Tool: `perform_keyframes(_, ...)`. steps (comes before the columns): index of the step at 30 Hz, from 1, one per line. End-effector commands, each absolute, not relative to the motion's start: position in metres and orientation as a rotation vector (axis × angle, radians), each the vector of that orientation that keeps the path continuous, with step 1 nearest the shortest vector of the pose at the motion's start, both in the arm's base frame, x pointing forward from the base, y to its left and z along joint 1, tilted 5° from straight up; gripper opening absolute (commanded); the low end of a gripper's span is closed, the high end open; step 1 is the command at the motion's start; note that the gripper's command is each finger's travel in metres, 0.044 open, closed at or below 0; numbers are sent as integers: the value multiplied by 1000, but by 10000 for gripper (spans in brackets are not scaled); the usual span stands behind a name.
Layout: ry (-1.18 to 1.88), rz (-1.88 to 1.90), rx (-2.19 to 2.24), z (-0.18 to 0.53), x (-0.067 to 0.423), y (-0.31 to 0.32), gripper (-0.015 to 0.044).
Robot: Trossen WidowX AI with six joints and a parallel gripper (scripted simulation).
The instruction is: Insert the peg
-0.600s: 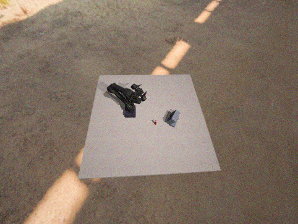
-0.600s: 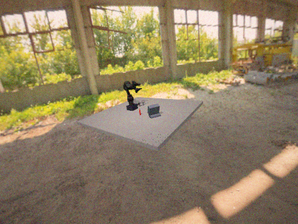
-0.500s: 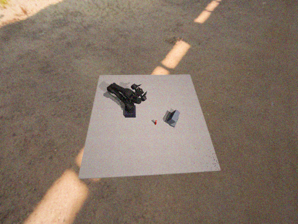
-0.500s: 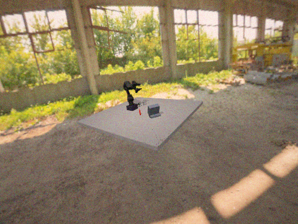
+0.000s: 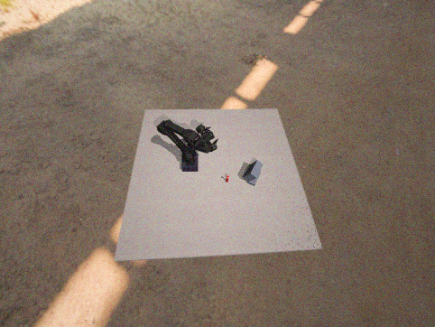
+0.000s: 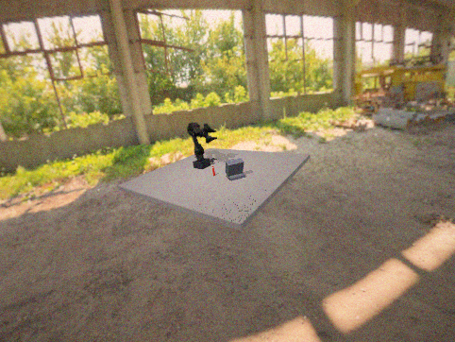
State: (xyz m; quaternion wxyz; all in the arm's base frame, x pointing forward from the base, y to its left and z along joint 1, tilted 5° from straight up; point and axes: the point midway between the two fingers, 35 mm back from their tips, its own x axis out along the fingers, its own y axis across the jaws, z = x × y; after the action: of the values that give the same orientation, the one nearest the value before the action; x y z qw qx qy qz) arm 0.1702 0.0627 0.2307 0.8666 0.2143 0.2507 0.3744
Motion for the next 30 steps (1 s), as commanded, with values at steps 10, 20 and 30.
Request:
perform_keyframes(10, 659, 713, 317, 213, 194, 39, 440)
perform_keyframes(20, 771, 667, 216, 196, 211, 19, 440)
perform_keyframes(30, 889, 629, 110, 176, 226, -2, 440)
